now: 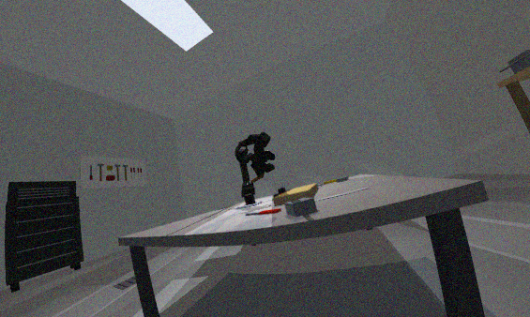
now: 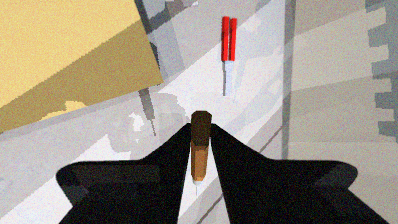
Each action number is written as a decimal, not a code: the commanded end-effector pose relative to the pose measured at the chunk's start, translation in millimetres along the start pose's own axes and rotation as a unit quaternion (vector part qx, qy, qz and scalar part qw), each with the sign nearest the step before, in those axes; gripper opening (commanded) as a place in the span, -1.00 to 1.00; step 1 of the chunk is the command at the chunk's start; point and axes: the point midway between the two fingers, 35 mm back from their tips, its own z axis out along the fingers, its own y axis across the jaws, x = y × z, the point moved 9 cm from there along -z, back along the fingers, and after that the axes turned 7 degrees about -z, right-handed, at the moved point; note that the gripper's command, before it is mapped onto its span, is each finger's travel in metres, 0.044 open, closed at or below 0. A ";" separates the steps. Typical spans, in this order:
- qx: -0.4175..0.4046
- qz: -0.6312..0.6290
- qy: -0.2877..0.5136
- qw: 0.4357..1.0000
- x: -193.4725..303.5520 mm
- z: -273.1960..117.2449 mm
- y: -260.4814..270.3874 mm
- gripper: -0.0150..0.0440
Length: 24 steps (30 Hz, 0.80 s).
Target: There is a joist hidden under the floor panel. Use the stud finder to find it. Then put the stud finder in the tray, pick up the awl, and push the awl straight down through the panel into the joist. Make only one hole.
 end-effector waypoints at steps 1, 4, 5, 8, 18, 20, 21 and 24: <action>0.048 0.030 -0.022 0.998 5.2 -9.2 2.6 -0.49; 0.081 0.054 -0.039 0.994 9.3 -14.3 5.8 -0.49; 0.092 0.063 -0.045 0.993 10.7 -16.0 6.9 -0.49; 0.123 0.089 -0.064 0.986 15.3 -21.0 10.2 -0.49; 0.216 0.185 -0.134 0.949 33.7 -35.9 22.1 -0.49; 0.232 0.205 -0.149 0.939 37.9 -38.6 24.7 -0.49; 0.239 0.216 -0.156 0.934 40.1 -39.8 26.0 -0.49; 0.261 0.247 -0.179 0.916 46.9 -43.3 29.9 -0.49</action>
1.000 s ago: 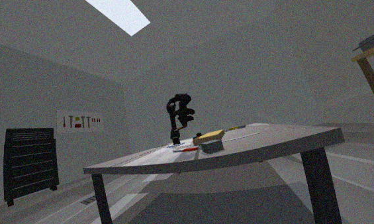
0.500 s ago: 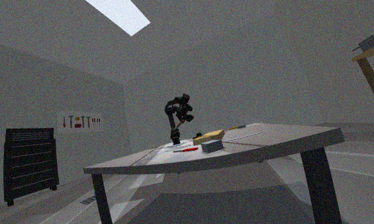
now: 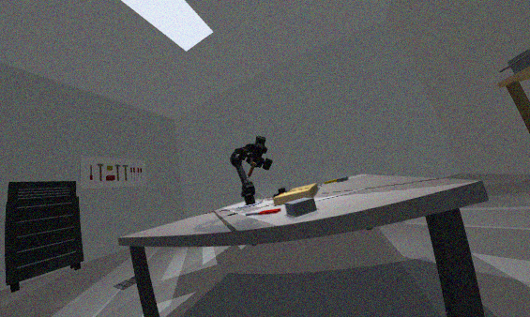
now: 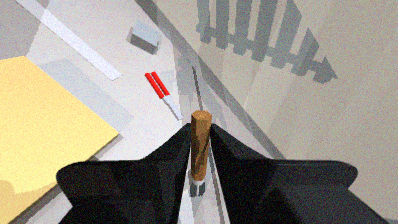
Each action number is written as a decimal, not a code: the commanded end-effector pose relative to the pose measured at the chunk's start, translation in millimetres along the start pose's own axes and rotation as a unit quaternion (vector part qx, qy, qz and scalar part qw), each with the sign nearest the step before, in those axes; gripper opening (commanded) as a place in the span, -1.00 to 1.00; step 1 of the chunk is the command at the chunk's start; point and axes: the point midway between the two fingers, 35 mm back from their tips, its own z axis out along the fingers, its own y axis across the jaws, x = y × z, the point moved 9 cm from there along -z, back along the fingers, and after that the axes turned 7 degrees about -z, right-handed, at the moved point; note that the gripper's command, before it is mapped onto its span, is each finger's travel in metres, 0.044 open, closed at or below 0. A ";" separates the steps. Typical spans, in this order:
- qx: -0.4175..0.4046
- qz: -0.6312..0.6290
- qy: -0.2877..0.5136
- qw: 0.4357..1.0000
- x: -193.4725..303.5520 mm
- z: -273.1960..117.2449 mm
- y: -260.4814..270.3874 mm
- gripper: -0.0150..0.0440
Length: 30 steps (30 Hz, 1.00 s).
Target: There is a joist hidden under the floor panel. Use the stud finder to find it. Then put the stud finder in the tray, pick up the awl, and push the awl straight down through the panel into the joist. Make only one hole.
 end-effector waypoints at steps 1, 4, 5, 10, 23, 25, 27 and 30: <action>0.034 0.048 -0.029 0.998 6.5 -9.2 -3.9 -0.49; 0.057 0.085 -0.050 0.994 12.9 -15.2 -5.2 -0.49; 0.064 0.098 -0.056 0.992 15.2 -17.2 -5.6 -0.49; 0.097 0.163 -0.090 0.978 27.5 -26.4 -7.4 -0.49; 0.090 0.222 -0.144 0.960 36.3 -37.3 7.6 -0.49; 0.070 0.216 -0.156 0.961 33.0 -39.9 16.1 -0.49; 0.051 0.211 -0.168 0.962 30.1 -42.7 24.6 -0.49; 0.022 0.205 -0.186 0.961 25.7 -47.8 37.2 -0.49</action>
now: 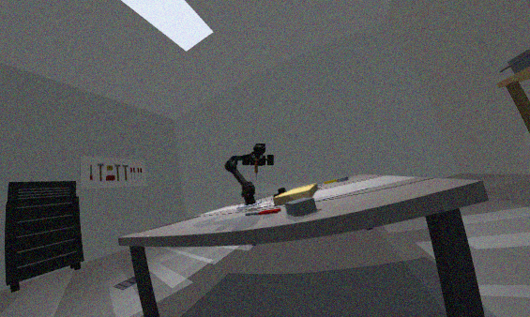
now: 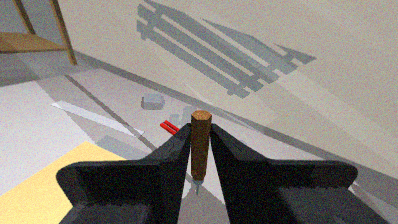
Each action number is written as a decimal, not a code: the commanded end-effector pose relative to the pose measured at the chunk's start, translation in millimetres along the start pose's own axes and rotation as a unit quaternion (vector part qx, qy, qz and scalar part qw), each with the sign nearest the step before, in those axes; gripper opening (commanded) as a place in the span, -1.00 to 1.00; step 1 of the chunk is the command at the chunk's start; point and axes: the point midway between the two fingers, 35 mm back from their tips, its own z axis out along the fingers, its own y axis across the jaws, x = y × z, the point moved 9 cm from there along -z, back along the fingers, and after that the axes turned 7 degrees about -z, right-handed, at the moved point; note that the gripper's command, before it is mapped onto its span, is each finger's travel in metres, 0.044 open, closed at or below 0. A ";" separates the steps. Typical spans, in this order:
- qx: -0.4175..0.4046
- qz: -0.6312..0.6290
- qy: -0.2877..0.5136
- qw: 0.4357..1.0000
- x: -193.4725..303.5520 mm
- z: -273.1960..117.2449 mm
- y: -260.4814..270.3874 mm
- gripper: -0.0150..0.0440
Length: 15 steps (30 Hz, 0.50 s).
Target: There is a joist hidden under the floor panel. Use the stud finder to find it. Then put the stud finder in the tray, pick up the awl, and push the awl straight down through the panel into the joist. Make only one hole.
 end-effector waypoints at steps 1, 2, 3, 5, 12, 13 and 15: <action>-0.040 0.002 -0.016 0.999 -1.4 -6.6 16.0 -0.49; -0.051 0.002 -0.020 0.999 -1.6 -8.7 20.3 -0.49; -0.061 0.003 -0.024 0.998 -1.8 -11.0 24.5 -0.49; -0.082 0.003 -0.033 0.996 -2.0 -15.7 32.9 -0.49; -0.154 0.004 -0.061 0.986 -1.4 -35.2 60.5 -0.49; -0.165 0.004 -0.065 0.984 -1.2 -38.3 64.2 -0.49; -0.185 0.004 -0.072 0.980 -0.5 -44.8 71.5 -0.49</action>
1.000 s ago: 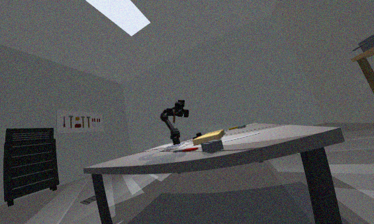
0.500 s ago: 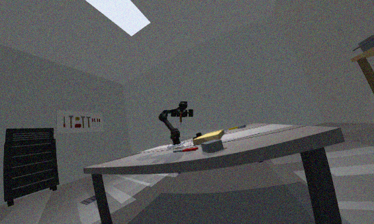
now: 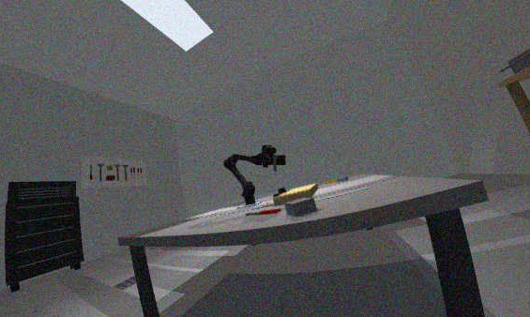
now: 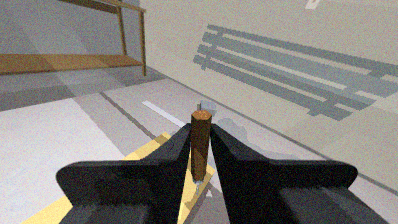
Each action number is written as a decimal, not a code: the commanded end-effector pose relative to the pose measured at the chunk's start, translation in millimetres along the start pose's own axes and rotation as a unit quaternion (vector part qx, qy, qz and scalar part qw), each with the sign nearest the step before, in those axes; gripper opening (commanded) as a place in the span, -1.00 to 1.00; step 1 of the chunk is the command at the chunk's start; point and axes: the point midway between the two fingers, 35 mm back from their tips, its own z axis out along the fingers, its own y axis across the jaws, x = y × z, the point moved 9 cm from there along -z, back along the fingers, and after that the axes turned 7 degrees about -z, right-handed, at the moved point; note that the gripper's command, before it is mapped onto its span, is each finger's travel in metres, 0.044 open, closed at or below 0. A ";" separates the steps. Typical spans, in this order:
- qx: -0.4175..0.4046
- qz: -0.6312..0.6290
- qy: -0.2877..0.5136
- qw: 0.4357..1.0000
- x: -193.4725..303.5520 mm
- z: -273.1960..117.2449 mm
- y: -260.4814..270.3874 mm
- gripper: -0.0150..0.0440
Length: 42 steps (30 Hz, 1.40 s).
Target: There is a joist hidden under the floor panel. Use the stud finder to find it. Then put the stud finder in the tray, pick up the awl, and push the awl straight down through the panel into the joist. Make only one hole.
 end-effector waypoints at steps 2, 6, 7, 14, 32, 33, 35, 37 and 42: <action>-0.050 0.005 -0.019 0.999 -0.7 -9.4 20.8 -0.49; -0.092 0.005 -0.034 0.995 -0.1 -19.3 37.9 -0.49; -0.103 0.006 -0.038 0.994 0.2 -22.1 42.0 -0.49; -0.176 0.007 -0.062 0.982 3.0 -43.5 69.7 -0.49; -0.360 0.013 -0.113 0.926 19.0 -114.9 125.8 -0.49; -0.370 0.013 -0.116 0.922 20.3 -119.5 128.1 -0.49; -0.389 0.014 -0.121 0.913 22.9 -128.7 132.4 -0.49; -0.409 0.015 -0.125 0.904 25.7 -138.1 136.4 -0.49; -0.443 0.016 -0.133 0.887 30.8 -154.7 142.3 -0.49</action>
